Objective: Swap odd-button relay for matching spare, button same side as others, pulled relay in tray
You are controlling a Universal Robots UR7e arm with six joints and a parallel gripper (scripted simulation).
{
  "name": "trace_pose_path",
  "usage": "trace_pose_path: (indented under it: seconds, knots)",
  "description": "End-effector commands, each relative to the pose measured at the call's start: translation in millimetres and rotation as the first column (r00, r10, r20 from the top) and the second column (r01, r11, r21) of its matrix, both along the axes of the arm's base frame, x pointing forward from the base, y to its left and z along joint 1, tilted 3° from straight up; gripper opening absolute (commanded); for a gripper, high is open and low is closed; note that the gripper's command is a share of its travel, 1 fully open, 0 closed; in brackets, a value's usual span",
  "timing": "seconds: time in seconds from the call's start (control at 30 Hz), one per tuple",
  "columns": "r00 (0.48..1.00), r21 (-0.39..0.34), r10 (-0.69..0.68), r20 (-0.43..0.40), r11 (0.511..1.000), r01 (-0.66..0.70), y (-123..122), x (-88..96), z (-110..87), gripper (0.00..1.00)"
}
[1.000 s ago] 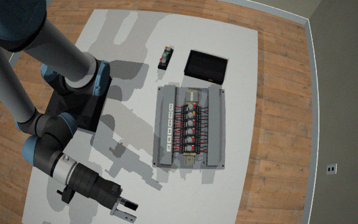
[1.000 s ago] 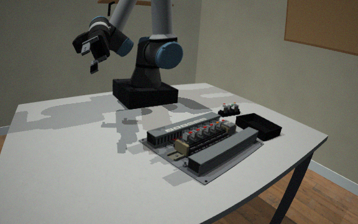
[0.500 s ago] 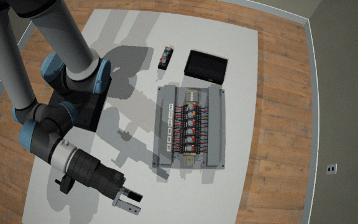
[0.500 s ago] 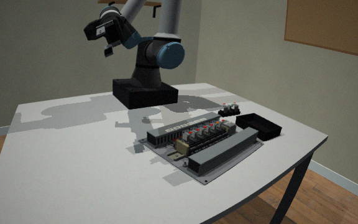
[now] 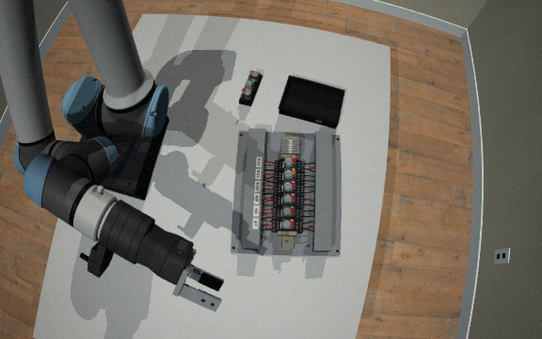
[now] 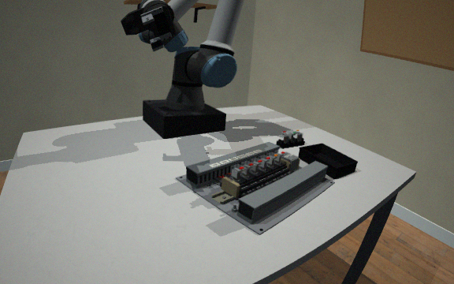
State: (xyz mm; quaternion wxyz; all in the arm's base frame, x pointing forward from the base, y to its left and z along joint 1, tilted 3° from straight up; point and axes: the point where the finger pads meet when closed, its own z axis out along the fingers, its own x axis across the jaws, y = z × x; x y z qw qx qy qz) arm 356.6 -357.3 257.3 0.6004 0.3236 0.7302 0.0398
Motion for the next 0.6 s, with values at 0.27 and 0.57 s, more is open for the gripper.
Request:
trace_pose_path:
  seconds: [0.27, 0.57]
  knots:
    - [1.000, 0.005, 0.000, -0.007, 1.000, 0.000, 28, 14.8, 42.4, 1.00]
    - [1.000, 0.006, 0.000, -0.008, 1.000, 0.000, 35, 18.3, 51.8, 1.00]
